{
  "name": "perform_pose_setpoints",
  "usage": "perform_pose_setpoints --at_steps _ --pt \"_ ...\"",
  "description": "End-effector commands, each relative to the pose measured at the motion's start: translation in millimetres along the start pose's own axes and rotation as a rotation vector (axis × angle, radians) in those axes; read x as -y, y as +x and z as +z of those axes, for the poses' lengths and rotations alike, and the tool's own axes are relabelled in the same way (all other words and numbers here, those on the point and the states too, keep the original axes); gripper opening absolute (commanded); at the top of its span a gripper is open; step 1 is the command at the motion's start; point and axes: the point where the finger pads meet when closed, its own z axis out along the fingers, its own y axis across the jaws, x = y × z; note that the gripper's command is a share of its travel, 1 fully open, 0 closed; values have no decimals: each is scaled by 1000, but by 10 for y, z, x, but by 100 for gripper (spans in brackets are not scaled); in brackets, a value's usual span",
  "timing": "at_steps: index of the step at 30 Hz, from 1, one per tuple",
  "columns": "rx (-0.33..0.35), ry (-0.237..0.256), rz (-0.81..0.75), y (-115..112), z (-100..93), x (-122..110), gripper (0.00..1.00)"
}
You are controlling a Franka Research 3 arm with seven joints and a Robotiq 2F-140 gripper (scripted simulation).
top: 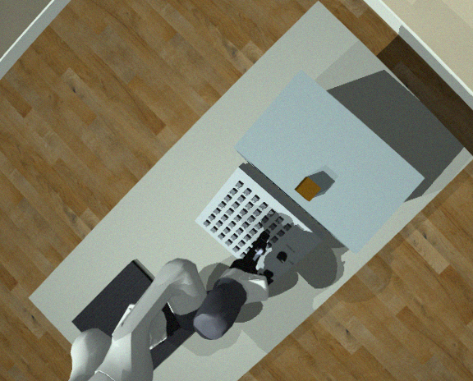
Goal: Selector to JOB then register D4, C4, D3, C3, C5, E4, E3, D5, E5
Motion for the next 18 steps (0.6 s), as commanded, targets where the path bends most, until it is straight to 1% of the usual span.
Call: perform_pose_setpoints --at_steps 1,18 --pt "0 2 -7 3 4 6 10" --pt "0 2 -7 3 29 6 10"
